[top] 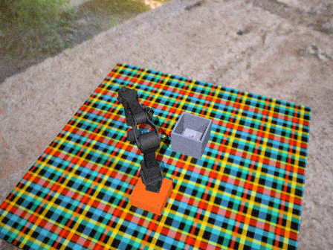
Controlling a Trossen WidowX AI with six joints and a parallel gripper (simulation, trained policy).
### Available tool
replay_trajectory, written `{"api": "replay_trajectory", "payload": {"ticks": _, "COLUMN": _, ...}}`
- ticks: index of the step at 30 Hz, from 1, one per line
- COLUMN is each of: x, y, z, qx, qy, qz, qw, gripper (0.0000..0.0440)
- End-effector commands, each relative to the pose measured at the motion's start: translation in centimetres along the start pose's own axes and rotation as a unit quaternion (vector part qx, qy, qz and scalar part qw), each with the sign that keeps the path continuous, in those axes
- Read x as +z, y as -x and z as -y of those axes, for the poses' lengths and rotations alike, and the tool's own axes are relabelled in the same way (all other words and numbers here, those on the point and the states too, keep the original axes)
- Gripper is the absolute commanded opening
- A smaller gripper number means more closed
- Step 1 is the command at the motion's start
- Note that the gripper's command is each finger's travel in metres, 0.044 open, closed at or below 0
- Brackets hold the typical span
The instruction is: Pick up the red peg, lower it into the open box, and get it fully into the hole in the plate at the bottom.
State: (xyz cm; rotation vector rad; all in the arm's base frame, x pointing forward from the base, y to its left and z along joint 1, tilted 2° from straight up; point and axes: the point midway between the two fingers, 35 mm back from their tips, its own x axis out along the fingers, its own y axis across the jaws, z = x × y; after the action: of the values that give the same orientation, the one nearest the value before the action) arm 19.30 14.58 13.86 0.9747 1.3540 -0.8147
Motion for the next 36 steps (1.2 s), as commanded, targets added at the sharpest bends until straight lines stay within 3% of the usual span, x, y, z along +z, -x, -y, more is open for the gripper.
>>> {"api": "replay_trajectory", "payload": {"ticks": 1, "x": 0.5, "y": -1.4, "z": 1.3, "qx": -0.04, "qy": -0.013, "qz": 0.002, "qw": 0.999, "gripper": 0.044}}
{"api": "replay_trajectory", "payload": {"ticks": 13, "x": 1.7, "y": -5.3, "z": 3.8, "qx": -0.107, "qy": -0.03, "qz": 0.02, "qw": 0.994, "gripper": 0.044}}
{"api": "replay_trajectory", "payload": {"ticks": 27, "x": 3.3, "y": -10.3, "z": 4.9, "qx": -0.112, "qy": -0.063, "qz": 0.042, "qw": 0.991, "gripper": 0.0426}}
{"api": "replay_trajectory", "payload": {"ticks": 33, "x": 3.6, "y": -12.0, "z": 5.0, "qx": -0.107, "qy": -0.078, "qz": 0.046, "qw": 0.99, "gripper": 0.0397}}
{"api": "replay_trajectory", "payload": {"ticks": 36, "x": 3.6, "y": -12.7, "z": 4.9, "qx": -0.102, "qy": -0.082, "qz": 0.045, "qw": 0.99, "gripper": 0.0338}}
